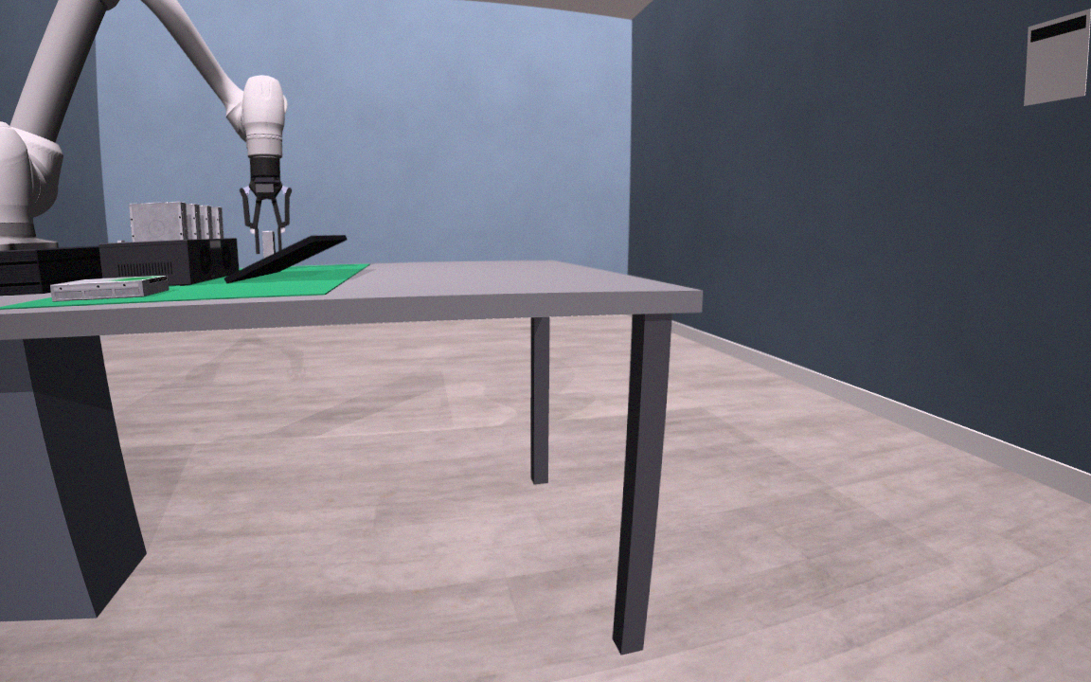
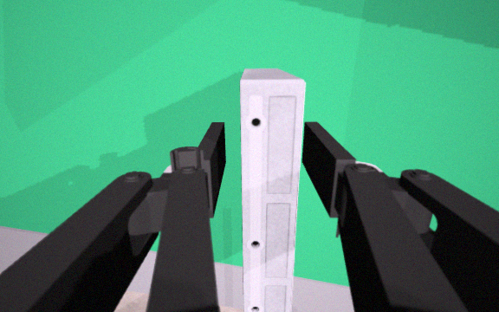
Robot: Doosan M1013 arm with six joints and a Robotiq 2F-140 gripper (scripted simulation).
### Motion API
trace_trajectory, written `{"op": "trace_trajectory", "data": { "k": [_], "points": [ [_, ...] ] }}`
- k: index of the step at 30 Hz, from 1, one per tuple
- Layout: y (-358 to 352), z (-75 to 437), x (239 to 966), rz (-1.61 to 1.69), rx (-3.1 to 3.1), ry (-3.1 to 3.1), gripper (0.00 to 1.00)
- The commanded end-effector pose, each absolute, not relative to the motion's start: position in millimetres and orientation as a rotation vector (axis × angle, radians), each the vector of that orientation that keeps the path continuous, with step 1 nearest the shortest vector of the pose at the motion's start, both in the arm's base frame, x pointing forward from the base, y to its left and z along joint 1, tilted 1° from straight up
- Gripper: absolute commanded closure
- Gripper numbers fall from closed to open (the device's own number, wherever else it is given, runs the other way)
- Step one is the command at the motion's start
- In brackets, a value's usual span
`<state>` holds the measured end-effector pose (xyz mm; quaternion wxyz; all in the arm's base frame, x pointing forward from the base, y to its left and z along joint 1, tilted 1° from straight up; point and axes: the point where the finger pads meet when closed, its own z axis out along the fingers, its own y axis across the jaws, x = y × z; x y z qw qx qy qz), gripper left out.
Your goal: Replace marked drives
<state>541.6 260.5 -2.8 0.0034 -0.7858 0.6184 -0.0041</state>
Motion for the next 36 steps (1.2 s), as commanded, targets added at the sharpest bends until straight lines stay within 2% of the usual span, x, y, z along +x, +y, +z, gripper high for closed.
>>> {"op": "trace_trajectory", "data": {
  "k": [1,2,36],
  "points": [
    [260.8,-2.1,542.1,-0.014,-2.462,1.938,0.6],
    [260.8,-2.1,542.1,-0.014,-2.462,1.938,0.74],
    [260.8,0.5,542.1,-0.014,-2.462,1.938,0.76]
  ]
}}
